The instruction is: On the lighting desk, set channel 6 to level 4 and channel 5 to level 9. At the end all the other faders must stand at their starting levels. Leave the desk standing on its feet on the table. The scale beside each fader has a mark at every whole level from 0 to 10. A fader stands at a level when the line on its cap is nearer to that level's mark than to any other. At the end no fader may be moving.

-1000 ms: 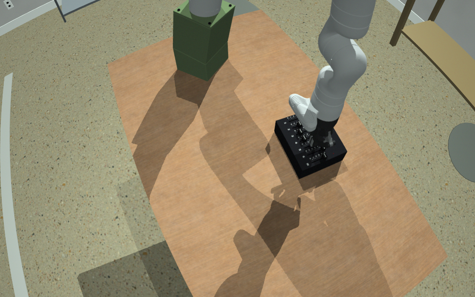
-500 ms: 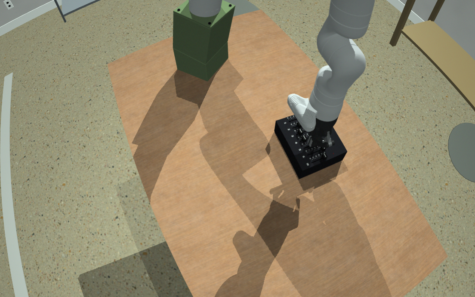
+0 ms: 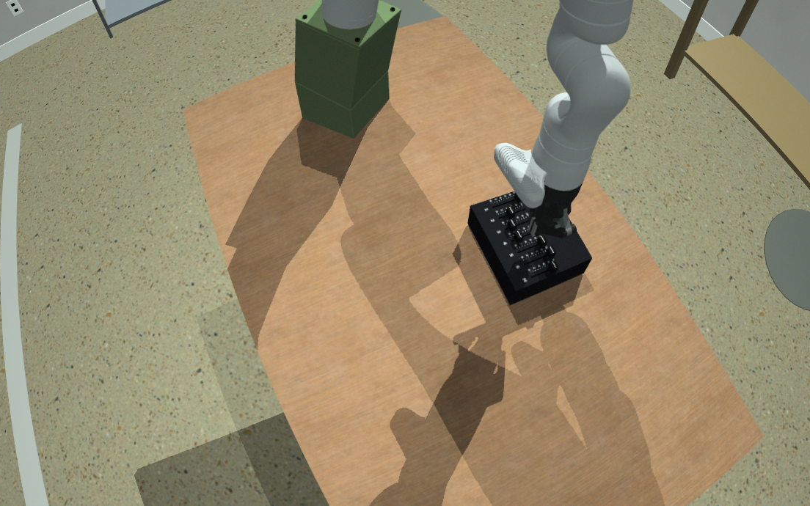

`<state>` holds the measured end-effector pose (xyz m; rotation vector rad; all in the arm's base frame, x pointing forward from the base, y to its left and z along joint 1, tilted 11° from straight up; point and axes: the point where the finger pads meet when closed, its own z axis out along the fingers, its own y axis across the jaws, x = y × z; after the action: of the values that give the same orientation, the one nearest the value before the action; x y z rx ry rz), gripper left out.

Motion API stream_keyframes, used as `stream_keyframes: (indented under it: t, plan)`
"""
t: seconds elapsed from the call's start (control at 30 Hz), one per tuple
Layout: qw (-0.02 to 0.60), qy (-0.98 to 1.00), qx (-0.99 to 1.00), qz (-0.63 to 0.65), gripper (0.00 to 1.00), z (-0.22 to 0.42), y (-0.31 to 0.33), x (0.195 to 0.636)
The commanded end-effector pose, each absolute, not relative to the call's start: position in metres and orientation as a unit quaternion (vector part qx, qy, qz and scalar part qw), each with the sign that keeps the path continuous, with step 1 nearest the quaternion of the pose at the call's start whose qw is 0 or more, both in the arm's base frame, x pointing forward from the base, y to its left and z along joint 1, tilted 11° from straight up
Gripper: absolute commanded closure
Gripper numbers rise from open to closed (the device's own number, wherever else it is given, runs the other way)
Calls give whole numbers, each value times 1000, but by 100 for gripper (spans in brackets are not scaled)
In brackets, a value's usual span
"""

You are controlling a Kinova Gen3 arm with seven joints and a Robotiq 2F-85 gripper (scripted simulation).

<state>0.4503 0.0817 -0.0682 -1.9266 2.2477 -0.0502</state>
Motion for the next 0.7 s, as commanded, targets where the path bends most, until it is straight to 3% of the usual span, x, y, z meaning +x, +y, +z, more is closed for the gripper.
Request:
stream_keyframes:
  t: [0.0,0.67]
  plan:
    - [95,761,-642,-19,100,-57,75,455]
    - [94,761,-642,-19,100,-55,75,455]
